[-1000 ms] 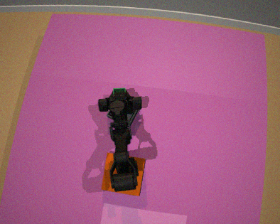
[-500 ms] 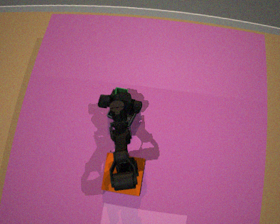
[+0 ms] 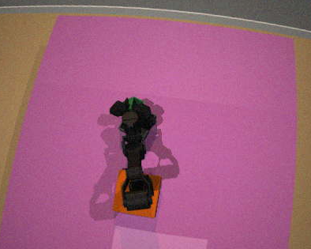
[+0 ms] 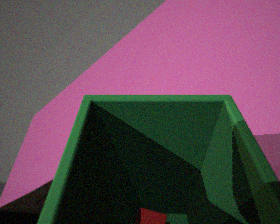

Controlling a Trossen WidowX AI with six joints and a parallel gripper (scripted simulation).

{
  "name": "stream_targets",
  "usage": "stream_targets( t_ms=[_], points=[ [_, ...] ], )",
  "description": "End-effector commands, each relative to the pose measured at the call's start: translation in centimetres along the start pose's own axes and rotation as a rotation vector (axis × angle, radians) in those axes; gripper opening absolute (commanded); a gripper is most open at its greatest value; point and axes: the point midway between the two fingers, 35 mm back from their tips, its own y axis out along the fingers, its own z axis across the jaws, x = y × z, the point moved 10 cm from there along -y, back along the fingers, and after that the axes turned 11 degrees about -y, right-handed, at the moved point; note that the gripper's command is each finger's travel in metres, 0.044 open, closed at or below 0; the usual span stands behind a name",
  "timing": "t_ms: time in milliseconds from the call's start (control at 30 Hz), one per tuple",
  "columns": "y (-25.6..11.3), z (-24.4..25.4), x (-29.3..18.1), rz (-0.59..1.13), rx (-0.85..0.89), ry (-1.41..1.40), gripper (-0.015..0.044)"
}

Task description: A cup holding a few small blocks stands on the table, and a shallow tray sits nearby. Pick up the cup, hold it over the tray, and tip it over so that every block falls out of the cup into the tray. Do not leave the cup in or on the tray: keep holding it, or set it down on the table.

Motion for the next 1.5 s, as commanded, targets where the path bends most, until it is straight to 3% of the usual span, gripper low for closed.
stream_targets(
  t_ms=[0, 1467],
  points=[
    [0.04, -0.02, -0.01, -0.005, -0.003, 0.082, 0.0],
    [0.46, -0.12, -0.36, -0.006, 0.0, 1.043, 0.0]
  ],
)
